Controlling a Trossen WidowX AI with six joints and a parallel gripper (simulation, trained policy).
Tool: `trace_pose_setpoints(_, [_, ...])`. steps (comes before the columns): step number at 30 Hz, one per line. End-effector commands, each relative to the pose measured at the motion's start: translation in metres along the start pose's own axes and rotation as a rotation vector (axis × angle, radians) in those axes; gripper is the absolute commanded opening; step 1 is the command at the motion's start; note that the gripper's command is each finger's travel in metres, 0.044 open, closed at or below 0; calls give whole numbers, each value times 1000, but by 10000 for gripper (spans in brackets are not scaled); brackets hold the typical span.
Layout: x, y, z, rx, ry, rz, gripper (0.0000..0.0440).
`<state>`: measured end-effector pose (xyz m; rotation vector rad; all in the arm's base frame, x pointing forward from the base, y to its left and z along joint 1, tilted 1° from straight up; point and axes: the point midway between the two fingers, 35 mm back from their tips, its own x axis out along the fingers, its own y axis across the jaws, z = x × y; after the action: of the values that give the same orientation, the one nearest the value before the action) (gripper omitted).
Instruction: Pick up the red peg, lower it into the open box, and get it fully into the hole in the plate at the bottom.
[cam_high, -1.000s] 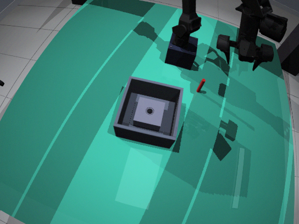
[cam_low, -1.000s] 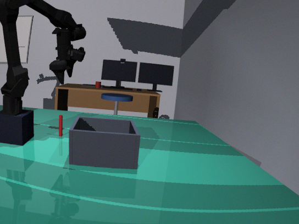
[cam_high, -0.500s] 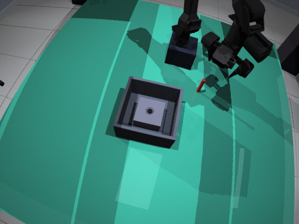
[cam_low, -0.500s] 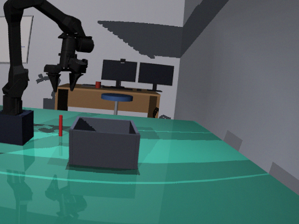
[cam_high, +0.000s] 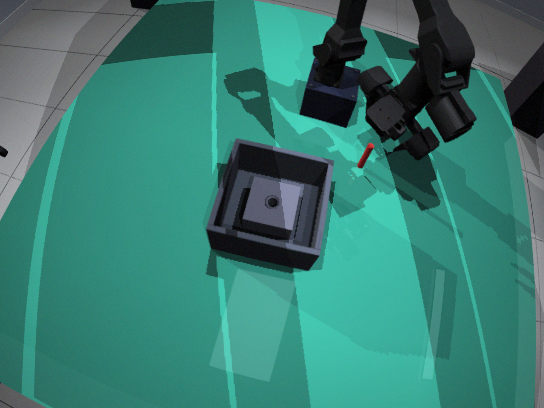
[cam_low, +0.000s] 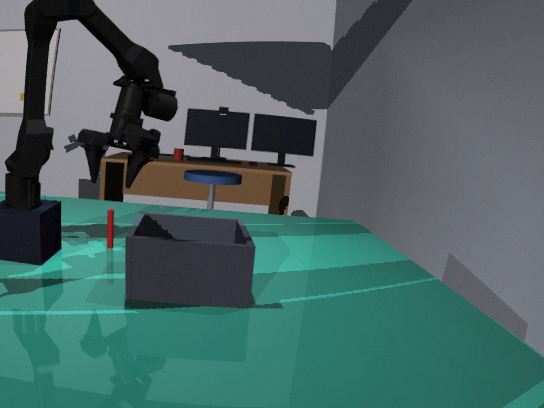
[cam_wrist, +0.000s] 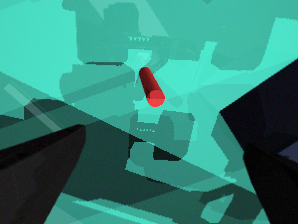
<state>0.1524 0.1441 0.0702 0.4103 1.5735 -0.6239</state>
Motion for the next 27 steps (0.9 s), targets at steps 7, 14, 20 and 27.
trace_pose_setpoints(7, [24,2,5,37,-1,-41,440])
trace_pose_setpoints(14, [46,7,7,50,-6,-46,440])
trace_pose_setpoints(20, [69,11,9,57,-17,-38,440])
trace_pose_setpoints(27, [91,12,12,52,-24,-39,393])
